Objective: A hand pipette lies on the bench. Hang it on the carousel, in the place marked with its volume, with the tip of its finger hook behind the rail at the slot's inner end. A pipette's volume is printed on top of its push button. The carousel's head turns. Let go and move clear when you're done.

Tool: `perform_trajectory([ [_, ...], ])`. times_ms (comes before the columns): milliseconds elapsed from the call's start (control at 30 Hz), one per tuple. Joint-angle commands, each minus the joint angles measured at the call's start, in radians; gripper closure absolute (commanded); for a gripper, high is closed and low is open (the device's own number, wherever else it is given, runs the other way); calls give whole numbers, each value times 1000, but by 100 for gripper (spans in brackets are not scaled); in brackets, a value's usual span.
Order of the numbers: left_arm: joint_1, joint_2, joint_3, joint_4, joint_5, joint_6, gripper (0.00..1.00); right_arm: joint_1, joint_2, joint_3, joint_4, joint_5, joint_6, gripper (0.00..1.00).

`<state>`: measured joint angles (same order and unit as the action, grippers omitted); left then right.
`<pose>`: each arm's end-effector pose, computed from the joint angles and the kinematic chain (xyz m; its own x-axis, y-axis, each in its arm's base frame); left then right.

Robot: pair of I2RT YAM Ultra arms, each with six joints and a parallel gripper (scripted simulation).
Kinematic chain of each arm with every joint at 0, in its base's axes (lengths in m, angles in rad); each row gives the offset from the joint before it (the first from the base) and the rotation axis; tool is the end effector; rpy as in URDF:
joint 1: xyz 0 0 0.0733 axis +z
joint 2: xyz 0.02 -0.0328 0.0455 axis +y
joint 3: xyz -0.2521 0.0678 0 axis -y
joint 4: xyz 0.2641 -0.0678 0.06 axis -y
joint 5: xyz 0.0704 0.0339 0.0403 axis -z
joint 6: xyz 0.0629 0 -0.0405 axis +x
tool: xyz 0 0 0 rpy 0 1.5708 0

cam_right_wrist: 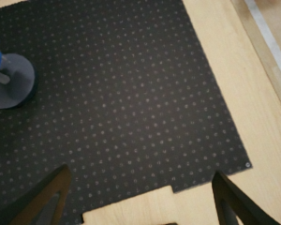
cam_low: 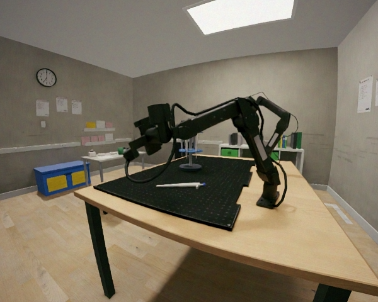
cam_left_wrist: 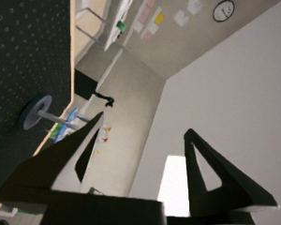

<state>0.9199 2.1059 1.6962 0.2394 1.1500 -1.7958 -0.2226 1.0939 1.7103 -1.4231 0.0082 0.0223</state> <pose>0.3534 0.3711 0.2690 -0.1916 -0.9088 0.3707 -0.1492 -0.3463 -0.9262 0.1729 -0.0385 0.4480 -0.6990 0.1811 -0.6918 0.2419 0.9702 0.0095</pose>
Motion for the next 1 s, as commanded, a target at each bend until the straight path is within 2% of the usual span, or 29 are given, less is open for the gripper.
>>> perform_trajectory([
  [0,3,-7,24,-22,9,16,0,8,-57,47,-127,-24,-39,0],
  [133,3,-7,24,-22,9,16,0,-73,-70,52,-140,9,-4,0],
  [300,3,-7,24,-22,9,16,0,-275,-36,56,-146,-1,-16,0],
  [367,3,-7,24,-22,9,16,0,-347,-11,-11,-104,-83,-122,0],
  [433,3,-7,24,-22,9,16,0,-347,-11,-11,-104,-83,-122,0],
  [633,3,-7,24,-22,9,16,0,-375,46,-102,-7,-223,-318,0],
  [967,3,-7,24,-22,9,16,0,-338,131,-247,158,-415,-574,0],
])
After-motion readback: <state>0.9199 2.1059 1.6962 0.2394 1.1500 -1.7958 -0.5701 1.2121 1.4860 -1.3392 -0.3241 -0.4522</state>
